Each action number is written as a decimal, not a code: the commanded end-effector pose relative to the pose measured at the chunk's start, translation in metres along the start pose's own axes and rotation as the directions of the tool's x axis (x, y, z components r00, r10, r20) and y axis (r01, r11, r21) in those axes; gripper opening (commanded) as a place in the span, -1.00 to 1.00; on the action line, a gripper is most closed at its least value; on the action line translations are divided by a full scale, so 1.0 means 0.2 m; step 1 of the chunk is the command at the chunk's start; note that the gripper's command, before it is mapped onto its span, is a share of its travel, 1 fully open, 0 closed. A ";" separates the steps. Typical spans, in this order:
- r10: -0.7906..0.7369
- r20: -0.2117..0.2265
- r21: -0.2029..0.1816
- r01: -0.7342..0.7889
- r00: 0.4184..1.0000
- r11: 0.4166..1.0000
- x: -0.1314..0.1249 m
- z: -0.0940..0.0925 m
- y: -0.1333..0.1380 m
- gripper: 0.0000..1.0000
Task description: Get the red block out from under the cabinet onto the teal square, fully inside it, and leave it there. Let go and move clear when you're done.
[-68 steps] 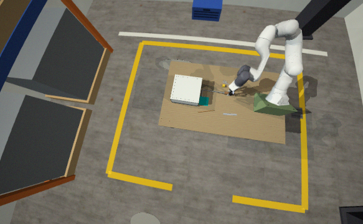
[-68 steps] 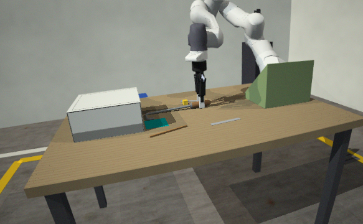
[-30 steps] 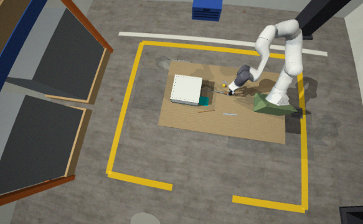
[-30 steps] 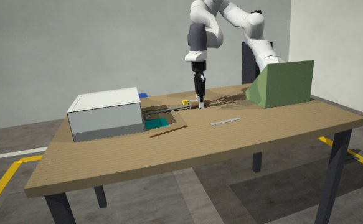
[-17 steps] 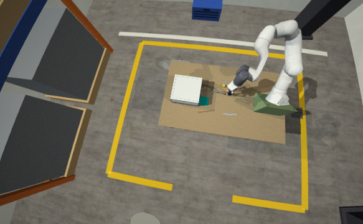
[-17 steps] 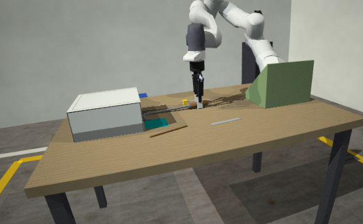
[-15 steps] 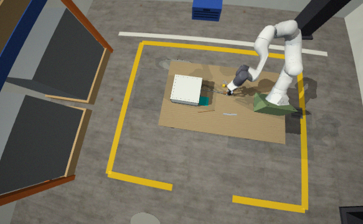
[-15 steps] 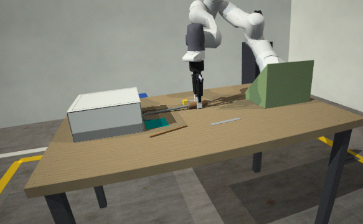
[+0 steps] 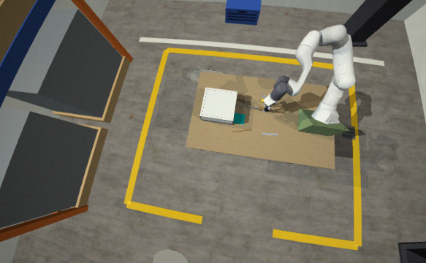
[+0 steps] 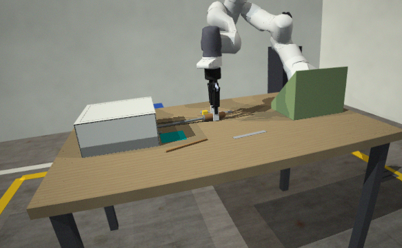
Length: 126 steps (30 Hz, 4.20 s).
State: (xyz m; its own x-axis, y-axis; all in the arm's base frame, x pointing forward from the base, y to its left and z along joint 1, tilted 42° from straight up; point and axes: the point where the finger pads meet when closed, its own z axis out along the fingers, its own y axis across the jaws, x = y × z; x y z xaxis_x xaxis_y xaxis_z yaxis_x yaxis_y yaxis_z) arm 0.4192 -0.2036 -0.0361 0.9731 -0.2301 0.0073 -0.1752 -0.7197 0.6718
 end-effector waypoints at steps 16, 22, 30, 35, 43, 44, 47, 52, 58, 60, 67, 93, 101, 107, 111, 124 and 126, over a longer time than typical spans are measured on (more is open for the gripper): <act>-0.018 0.001 -0.002 0.018 1.000 1.000 0.22 -0.01 -0.01 -1.00; -0.018 0.001 -0.002 0.018 1.000 1.000 0.29 -0.01 -0.01 -1.00; -0.019 0.001 -0.002 0.019 1.000 1.000 0.41 -0.01 -0.01 -1.00; -0.019 0.001 -0.002 0.019 1.000 1.000 0.49 -0.01 -0.01 -1.00; -0.019 0.001 -0.002 0.019 1.000 1.000 0.59 -0.01 -0.01 -1.00; -0.019 0.001 -0.002 0.019 1.000 1.000 0.60 -0.01 -0.01 -1.00; -0.019 0.001 -0.002 0.019 1.000 1.000 0.64 -0.01 -0.01 -1.00; -0.020 0.001 -0.002 0.020 1.000 1.000 0.71 -0.01 -0.01 -1.00; -0.020 0.001 -0.002 0.020 1.000 1.000 0.76 -0.01 -0.02 -1.00; -0.020 0.001 -0.002 0.020 1.000 1.000 0.79 -0.01 -0.02 -1.00; -0.020 0.001 -0.002 0.020 1.000 1.000 0.86 -0.01 -0.02 -1.00; -0.020 0.001 -0.002 0.020 1.000 1.000 1.00 -0.01 -0.02 -1.00; -0.021 0.001 -0.002 0.021 1.000 1.000 1.01 -0.01 -0.02 -1.00; -0.021 0.001 -0.002 0.021 1.000 1.000 1.02 -0.01 -0.02 -1.00; -0.021 0.001 -0.002 0.021 1.000 1.000 1.02 -0.01 -0.02 -1.00; -0.021 0.001 -0.002 0.021 1.000 1.000 1.02 -0.01 -0.02 -1.00; -0.021 0.001 -0.002 0.021 1.000 1.000 1.02 -0.01 -0.02 -1.00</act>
State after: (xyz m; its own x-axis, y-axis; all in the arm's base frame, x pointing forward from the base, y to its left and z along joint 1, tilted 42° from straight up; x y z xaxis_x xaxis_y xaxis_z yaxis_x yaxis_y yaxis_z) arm 0.6174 -0.2512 -0.0364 0.9748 -0.2231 -0.0035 -0.1620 -0.7186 0.6763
